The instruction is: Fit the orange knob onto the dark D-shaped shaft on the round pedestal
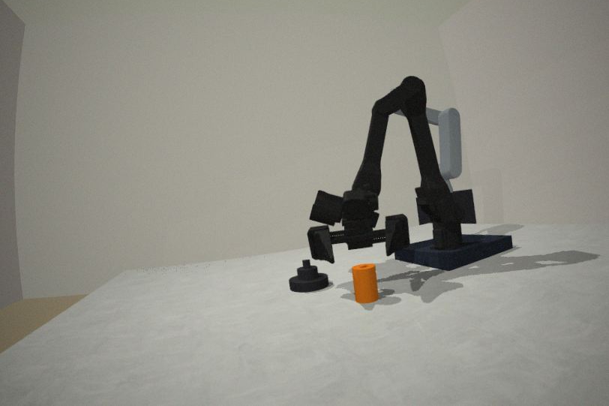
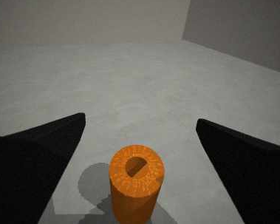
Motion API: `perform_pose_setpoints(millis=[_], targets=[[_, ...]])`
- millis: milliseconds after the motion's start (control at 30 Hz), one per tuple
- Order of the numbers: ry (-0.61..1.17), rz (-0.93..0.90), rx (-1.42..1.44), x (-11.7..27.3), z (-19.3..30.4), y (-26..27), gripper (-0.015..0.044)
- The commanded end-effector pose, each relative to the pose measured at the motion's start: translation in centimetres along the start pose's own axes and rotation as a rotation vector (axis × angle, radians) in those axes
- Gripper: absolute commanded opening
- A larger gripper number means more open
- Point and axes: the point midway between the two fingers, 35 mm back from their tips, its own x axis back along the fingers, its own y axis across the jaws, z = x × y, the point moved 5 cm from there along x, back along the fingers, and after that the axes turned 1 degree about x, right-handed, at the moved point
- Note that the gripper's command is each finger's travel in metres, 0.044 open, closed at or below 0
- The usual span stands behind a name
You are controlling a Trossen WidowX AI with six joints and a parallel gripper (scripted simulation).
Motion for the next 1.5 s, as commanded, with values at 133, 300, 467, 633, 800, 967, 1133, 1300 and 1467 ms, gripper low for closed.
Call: perform_pose_setpoints(millis=[133, 300, 467, 633, 800, 967, 1133, 1300, 1467], targets=[[0.001, 0.004, 0.008, 1.3, -4.4, 0.3, 0.0440], [0.289, -0.034, -0.091, -0.8, -5.1, -0.9, 0.0440], [0.726, -0.060, -0.136, -2.6, -7.1, -1.0, 0.0440], [1.164, -0.032, -0.049, -2.7, -10.5, -0.1, 0.0440], [1.288, -0.010, 0.004, -2.5, -11.9, 0.3, 0.0440], [1.288, -0.010, 0.004, -2.5, -11.9, 0.3, 0.0440], [1.288, -0.001, -0.008, -2.5, -11.9, 0.3, 0.0440], [1.271, 0.252, -0.345, -2.5, -11.9, 0.3, 0.0440], [1.205, 0.549, -0.739, -2.5, -11.9, 0.3, 0.0440]])
